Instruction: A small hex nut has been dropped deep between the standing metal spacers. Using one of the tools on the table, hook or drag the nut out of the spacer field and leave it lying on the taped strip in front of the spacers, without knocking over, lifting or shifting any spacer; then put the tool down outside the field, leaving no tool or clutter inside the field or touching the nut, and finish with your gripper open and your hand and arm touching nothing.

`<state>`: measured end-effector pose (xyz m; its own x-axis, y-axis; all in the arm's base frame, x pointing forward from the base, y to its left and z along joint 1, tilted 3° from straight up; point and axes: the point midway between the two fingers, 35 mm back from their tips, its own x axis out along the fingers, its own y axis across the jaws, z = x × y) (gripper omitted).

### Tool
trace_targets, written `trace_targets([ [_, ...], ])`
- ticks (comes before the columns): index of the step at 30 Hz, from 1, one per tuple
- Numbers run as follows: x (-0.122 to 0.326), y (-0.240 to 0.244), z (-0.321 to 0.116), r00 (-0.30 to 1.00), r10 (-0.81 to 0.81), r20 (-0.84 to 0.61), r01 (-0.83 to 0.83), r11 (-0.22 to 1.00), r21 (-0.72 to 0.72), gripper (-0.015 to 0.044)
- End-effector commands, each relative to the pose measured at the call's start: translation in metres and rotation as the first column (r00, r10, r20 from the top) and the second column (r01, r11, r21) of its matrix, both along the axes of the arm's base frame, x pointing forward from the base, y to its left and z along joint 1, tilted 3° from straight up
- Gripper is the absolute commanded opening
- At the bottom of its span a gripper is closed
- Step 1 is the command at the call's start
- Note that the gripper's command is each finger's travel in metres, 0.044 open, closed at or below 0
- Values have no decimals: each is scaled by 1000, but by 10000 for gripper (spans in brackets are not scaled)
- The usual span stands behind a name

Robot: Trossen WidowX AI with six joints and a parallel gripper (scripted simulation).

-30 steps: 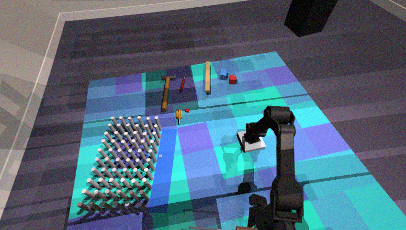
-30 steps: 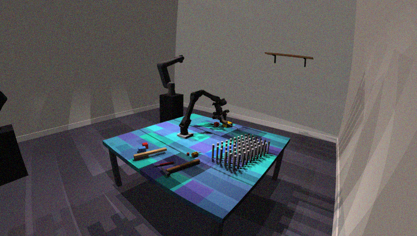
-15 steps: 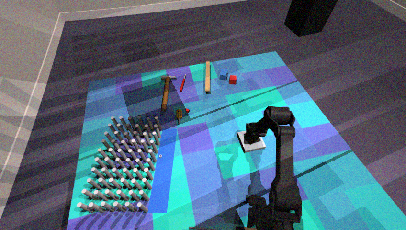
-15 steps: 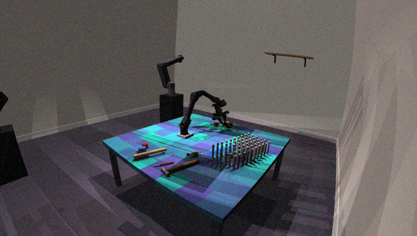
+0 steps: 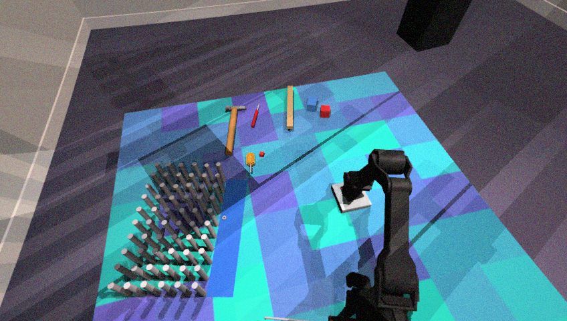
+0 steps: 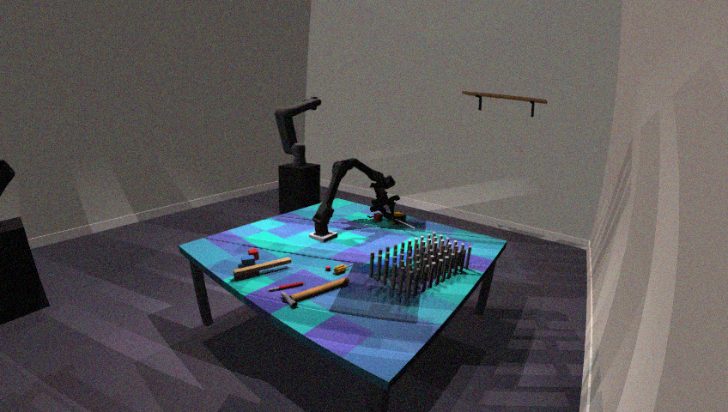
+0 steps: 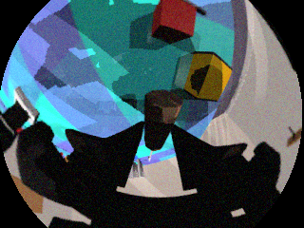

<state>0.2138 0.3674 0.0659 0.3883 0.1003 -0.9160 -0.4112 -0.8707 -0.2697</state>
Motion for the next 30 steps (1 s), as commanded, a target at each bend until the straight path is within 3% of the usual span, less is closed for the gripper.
trace_targets([
  [1, 0, -2, -5, 1000, -5, 4, 5, 1000, -6, 0],
  [30, -2, -7, -27, 1000, -5, 4, 5, 1000, -7, 0],
])
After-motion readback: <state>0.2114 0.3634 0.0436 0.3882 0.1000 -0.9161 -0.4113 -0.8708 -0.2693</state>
